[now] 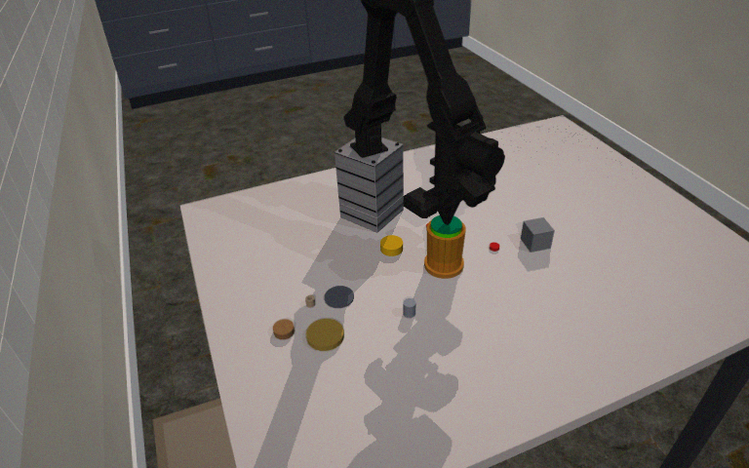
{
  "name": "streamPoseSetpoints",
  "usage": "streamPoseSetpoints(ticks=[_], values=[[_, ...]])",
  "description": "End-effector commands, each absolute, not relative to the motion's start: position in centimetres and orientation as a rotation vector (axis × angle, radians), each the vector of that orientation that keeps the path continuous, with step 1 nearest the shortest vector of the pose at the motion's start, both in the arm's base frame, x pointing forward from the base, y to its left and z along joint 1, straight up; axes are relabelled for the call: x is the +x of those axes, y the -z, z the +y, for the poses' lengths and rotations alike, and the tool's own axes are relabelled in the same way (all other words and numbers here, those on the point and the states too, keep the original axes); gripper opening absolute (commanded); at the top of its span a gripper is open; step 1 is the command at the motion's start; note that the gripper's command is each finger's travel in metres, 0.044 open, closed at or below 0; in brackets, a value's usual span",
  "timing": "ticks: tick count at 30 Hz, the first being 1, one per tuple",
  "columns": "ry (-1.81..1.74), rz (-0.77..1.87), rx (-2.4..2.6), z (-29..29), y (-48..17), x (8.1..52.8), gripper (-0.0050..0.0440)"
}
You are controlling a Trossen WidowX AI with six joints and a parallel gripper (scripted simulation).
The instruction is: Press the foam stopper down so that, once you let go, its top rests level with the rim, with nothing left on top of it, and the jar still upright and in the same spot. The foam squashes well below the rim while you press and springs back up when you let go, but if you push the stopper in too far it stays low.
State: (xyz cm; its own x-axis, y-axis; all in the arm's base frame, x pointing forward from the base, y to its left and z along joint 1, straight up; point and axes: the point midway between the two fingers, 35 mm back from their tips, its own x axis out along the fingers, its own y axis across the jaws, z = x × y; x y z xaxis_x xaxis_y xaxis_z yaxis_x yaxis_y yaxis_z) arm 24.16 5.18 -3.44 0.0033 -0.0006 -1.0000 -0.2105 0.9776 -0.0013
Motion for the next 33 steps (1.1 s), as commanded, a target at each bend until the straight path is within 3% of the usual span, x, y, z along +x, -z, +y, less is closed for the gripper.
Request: streamPoseSetpoints(ticks=[1,33], values=[[-0.161,1.541,-0.166,5.19,3.10,24.52,0.0000],[-0.161,1.541,-0.166,5.11,3.53,24.14,0.0000]])
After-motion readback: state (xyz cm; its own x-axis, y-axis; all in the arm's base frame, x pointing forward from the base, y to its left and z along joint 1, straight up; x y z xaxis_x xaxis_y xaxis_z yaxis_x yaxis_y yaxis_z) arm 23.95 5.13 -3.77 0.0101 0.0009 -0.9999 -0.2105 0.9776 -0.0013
